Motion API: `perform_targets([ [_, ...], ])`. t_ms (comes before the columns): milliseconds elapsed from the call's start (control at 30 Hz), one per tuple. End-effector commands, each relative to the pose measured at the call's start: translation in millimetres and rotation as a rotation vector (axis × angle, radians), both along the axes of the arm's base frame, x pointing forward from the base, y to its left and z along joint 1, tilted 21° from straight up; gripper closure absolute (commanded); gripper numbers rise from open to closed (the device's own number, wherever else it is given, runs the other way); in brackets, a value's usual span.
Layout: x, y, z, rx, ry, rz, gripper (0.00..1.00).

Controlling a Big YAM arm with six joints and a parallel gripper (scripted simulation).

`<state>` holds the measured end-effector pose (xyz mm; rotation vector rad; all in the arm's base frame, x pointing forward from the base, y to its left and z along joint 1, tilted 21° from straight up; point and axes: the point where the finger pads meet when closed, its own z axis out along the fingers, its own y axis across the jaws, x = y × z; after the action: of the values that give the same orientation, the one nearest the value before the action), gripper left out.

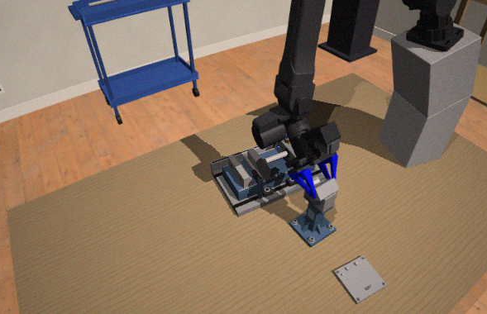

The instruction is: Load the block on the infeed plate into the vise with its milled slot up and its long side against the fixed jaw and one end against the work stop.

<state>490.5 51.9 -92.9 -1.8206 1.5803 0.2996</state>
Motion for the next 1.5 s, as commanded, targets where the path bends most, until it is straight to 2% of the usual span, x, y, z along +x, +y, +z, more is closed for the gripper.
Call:
perform_targets([
  [0,5.8,-6.6,2.9,0.002,-0.004,-0.007,1.0],
  [567,5.9,-6.6,4.0,0.002,-0.006,-0.007,1.0],
  [867,7.2,-6.5,14.0,0.0,-0.022,-0.007,1.0],
  [1467,-1.3,-3.9,17.4,0.002,-0.01,-0.006,1.0],
])
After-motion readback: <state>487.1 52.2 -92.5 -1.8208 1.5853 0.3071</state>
